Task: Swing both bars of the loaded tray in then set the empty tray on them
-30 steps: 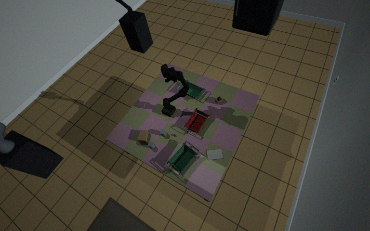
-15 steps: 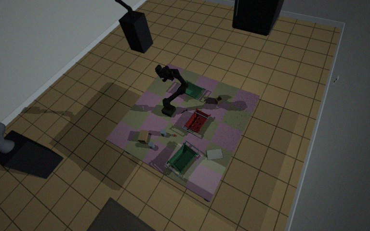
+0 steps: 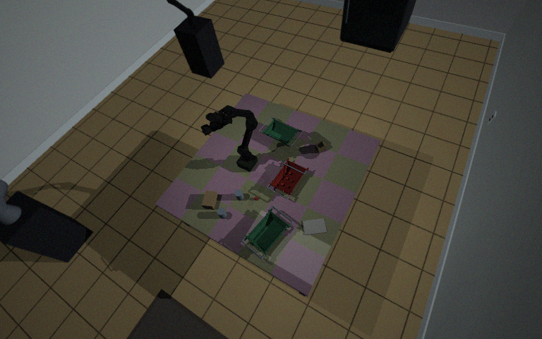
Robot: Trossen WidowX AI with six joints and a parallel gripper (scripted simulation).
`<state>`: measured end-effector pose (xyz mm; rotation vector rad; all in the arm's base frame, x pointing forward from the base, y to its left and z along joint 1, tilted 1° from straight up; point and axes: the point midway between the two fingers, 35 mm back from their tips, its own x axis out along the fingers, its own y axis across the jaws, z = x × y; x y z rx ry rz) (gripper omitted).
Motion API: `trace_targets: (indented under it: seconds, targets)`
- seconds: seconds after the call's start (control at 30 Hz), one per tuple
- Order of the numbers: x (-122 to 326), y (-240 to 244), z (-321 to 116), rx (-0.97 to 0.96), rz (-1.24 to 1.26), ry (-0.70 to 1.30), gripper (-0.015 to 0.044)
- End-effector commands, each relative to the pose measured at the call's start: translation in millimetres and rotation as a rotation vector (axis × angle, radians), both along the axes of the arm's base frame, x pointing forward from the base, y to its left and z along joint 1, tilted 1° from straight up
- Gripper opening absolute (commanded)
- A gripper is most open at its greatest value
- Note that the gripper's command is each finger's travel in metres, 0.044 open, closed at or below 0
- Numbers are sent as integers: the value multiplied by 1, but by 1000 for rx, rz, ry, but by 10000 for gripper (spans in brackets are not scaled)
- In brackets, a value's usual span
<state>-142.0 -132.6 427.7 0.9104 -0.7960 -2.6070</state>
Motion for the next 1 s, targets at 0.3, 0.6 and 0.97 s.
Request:
trace_targets:
  seconds: [0.3,0.6,0.97]
  targets:
    - [108,-158,-75,511,869,104,81]
    - [237,-197,-142,774,1451,261,81]
    - [361,-174,-214,990,1978,449,81]
